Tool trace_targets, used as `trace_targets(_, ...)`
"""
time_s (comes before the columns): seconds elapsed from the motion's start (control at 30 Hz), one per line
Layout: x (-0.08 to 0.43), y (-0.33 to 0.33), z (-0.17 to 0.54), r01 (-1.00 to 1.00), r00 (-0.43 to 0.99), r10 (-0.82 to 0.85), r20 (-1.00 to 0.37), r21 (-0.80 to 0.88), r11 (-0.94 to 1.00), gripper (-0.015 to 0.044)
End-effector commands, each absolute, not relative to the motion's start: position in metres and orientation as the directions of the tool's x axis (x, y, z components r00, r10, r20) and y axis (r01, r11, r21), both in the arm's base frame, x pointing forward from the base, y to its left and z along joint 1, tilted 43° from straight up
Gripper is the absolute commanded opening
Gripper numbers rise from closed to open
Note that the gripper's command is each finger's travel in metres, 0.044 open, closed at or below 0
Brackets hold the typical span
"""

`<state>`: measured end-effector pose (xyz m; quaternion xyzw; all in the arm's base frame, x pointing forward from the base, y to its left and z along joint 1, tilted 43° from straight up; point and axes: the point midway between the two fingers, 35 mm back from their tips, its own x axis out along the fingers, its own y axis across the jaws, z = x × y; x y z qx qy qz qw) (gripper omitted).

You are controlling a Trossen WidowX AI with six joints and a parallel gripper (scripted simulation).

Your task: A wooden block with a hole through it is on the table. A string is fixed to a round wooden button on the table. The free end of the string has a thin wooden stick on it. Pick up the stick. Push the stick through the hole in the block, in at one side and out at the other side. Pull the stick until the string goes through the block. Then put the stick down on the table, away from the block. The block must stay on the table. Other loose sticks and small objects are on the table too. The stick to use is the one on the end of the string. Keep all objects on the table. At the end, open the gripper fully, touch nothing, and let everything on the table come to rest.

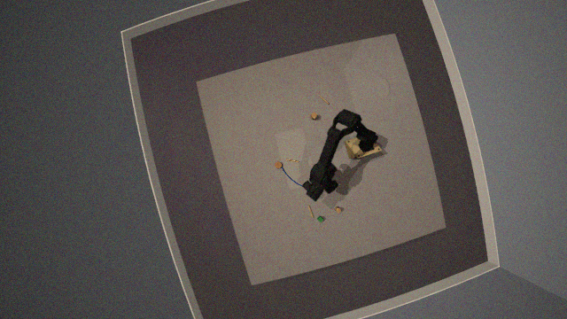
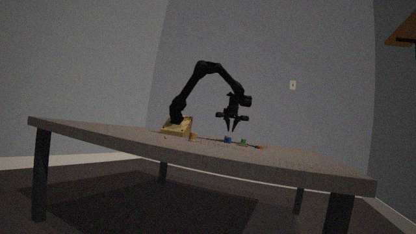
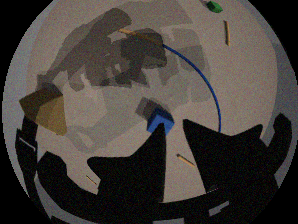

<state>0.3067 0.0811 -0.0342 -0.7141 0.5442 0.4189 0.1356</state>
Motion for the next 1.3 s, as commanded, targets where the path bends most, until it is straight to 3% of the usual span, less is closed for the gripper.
trace_targets(0.0, 0.287, 0.117, -0.068, -0.609, 0.053, -0.661, -0.748, 0.500, -0.616, 0.0184)
trace_targets(0.13, 0.264, 0.147, -0.099, -0.211, 0.054, -0.665, -0.745, 0.642, -0.737, 0.0289)
trace_targets(0.33, 0.263, 0.148, -0.100, -0.190, 0.054, -0.665, -0.745, 0.646, -0.739, 0.0440)
trace_targets(0.4, 0.263, 0.148, -0.100, -0.190, 0.054, -0.665, -0.745, 0.646, -0.739, 0.0440)
trace_targets(0.8, 0.263, 0.148, -0.100, -0.190, 0.054, -0.665, -0.745, 0.646, -0.739, 0.0125)
trace_targets(1.27, 0.264, 0.144, -0.106, -0.190, 0.054, -0.665, -0.745, 0.646, -0.739, 0.0125)
